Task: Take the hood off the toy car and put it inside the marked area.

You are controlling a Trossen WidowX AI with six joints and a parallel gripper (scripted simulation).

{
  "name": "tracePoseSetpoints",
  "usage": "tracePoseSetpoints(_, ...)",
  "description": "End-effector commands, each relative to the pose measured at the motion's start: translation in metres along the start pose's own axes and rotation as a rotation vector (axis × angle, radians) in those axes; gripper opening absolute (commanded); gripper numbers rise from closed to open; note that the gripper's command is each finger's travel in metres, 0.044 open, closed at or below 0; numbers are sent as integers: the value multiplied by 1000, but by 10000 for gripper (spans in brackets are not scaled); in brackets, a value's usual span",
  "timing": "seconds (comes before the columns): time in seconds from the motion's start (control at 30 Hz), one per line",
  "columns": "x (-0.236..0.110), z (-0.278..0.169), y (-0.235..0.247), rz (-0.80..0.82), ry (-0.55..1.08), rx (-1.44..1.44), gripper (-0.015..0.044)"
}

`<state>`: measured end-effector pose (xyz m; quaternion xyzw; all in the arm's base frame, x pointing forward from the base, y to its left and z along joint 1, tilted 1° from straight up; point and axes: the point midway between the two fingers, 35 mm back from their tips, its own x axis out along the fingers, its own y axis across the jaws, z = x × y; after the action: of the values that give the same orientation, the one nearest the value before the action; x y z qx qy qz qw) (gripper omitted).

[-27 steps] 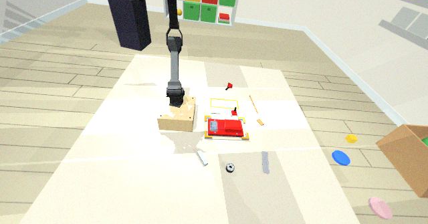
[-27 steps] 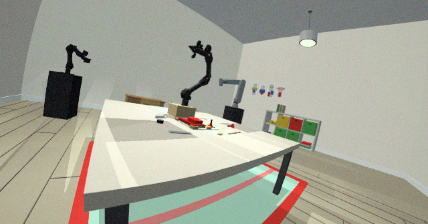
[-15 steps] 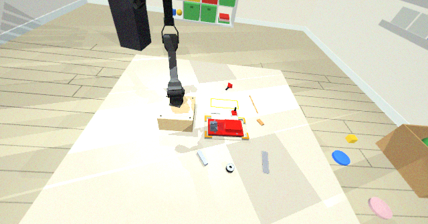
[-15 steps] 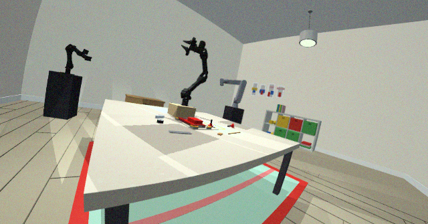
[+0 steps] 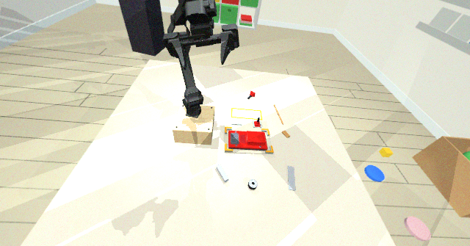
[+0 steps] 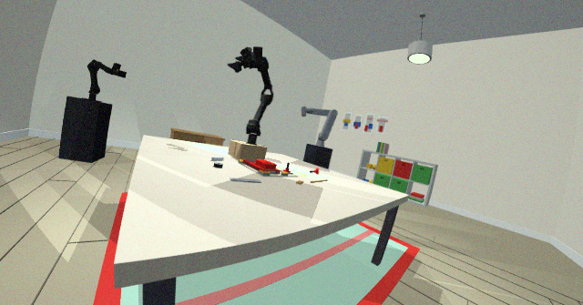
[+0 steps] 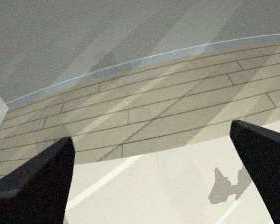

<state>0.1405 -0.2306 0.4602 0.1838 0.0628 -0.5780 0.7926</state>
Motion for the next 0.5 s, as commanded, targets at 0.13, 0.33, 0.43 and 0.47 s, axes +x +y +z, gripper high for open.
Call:
tracePoseSetpoints(0.13,61,-95,75,174,297,-315,440)
tracePoseSetpoints(0.33,80,-181,120,305,500,-556,440)
tracePoseSetpoints(0.43,81,-227,138,374,597,-681,440)
tracePoseSetpoints(0.47,80,-243,143,398,630,-725,440)
